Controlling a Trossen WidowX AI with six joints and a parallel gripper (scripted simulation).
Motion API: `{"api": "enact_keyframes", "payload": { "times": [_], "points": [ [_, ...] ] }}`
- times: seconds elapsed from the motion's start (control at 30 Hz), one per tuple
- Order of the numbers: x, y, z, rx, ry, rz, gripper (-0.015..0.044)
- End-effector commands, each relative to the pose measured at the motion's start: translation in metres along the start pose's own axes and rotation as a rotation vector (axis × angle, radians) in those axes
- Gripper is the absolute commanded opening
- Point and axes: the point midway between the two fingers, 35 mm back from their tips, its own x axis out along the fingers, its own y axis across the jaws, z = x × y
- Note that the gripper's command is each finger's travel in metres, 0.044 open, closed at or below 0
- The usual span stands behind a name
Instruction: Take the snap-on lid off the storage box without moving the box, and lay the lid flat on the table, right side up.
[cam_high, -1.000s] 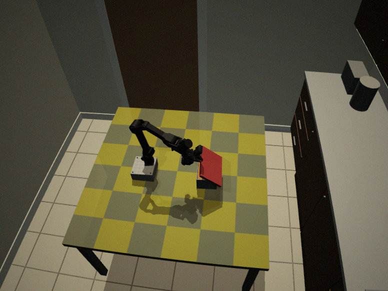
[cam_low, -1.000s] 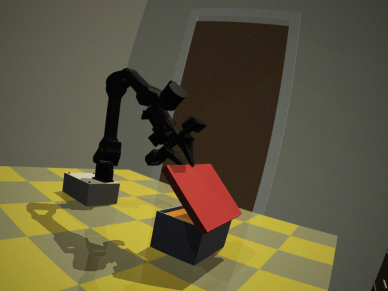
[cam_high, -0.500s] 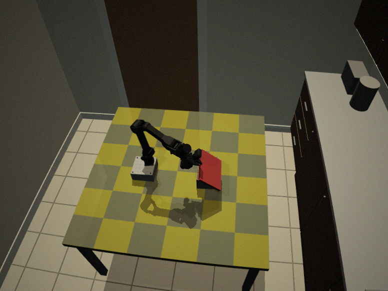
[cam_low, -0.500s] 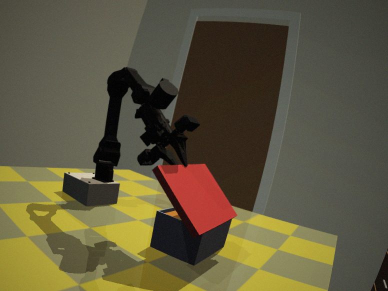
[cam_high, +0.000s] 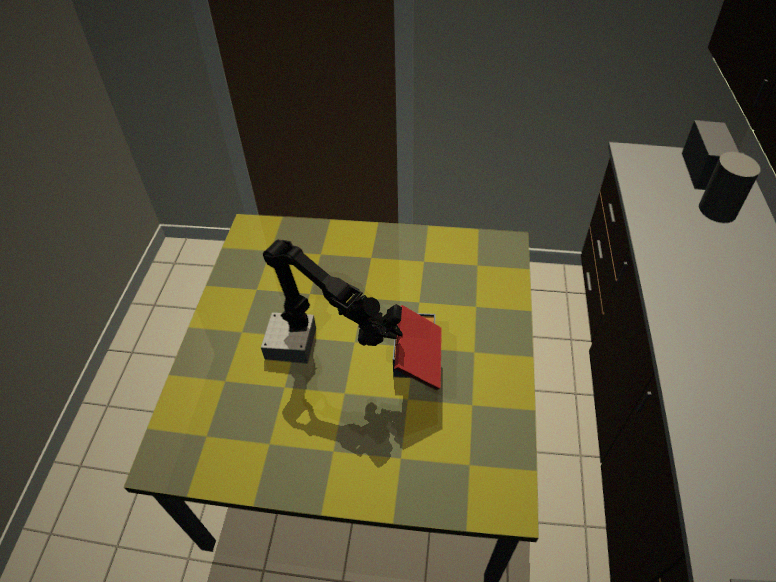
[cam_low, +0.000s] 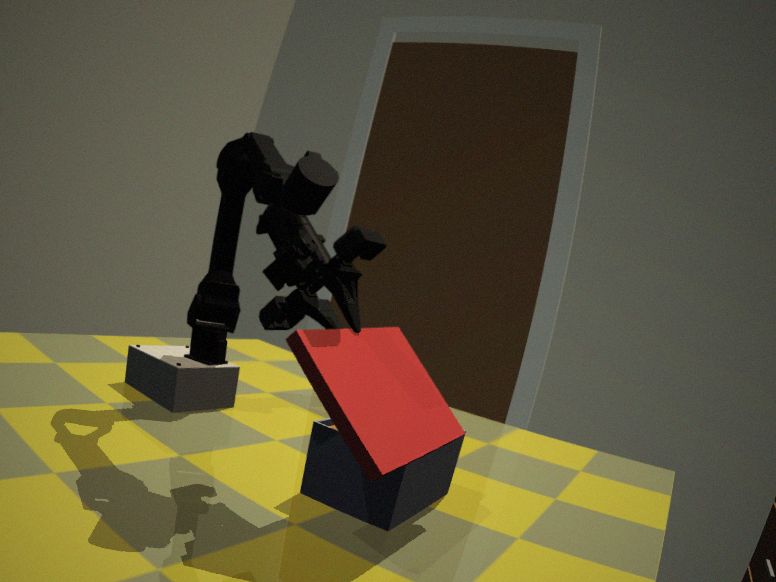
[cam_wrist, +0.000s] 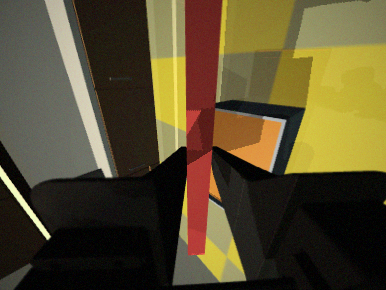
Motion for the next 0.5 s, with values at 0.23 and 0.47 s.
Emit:
{"api": "enact_keyframes", "payload": {
  "times": [0.23, 0.47],
  "points": [
    [-0.005, 0.004, 0.023, -0.011, -0.002, 0.017, 0.0],
    [-0.006, 0.003, 0.037, -0.012, -0.002, 0.017, 0.0]
  ]
}}
